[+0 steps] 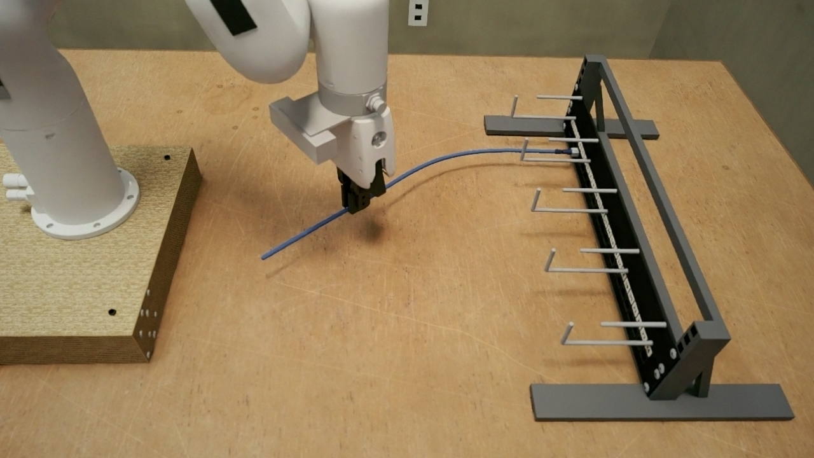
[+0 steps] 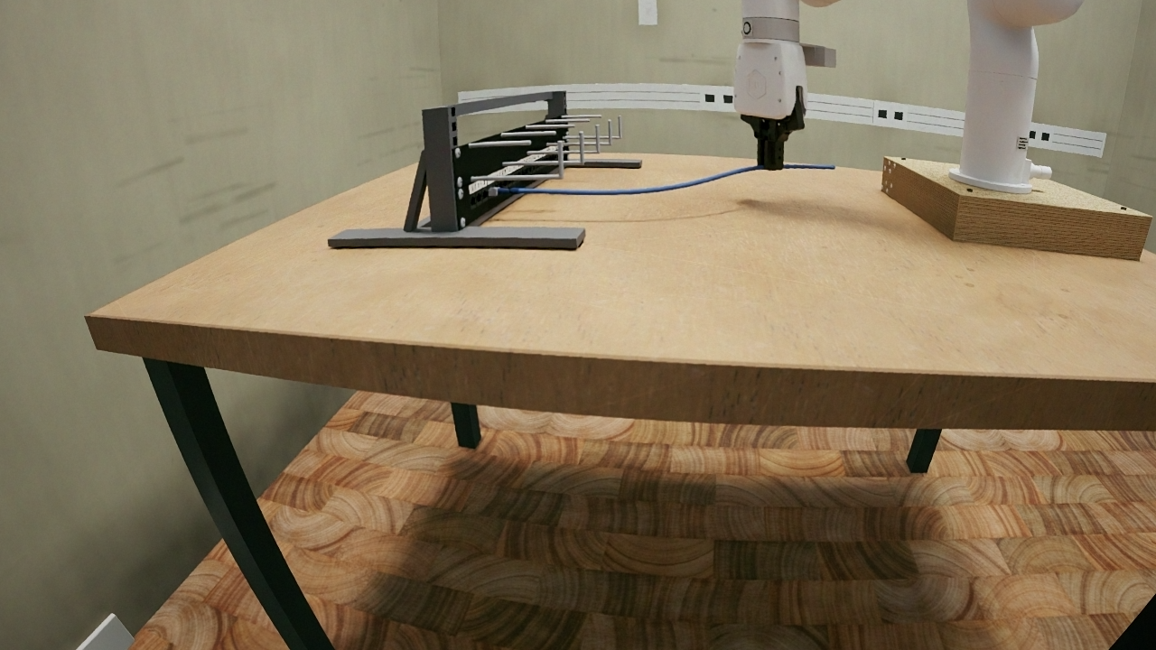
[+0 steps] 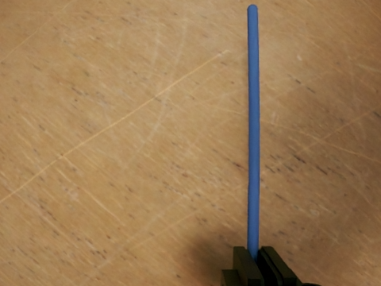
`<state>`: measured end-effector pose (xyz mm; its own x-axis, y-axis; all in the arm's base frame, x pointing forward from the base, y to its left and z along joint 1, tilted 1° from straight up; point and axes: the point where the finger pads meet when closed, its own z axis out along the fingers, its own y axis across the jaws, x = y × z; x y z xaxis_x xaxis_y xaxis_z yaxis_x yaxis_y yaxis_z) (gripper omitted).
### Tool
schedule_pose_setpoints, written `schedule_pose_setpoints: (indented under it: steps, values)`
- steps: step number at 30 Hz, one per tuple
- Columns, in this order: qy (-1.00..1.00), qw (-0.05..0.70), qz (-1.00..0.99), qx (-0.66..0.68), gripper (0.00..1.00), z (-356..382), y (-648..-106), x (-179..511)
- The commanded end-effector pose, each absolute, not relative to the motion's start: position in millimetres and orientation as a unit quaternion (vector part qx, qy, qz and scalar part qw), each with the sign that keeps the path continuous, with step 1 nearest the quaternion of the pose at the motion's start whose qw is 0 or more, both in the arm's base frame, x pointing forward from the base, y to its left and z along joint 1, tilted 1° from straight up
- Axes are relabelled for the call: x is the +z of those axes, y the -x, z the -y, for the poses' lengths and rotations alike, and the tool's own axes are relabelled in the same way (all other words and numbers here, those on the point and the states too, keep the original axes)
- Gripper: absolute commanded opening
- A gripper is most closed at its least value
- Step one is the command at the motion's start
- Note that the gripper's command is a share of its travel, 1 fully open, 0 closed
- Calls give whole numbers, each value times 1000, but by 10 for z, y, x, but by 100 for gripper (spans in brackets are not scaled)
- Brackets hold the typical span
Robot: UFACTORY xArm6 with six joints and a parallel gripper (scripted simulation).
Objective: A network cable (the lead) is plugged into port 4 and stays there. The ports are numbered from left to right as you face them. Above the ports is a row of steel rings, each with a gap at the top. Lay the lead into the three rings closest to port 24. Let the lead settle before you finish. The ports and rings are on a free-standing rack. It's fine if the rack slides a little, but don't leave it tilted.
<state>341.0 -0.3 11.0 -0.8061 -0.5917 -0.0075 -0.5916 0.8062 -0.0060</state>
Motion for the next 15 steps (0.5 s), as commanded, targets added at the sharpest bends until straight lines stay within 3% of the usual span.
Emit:
schedule_pose_setpoints:
  steps: [1,15]
  values:
    - [366,6,-931,2,0,223,-3745,271]
    - [483,6,-875,1,0,733,-4449,620]
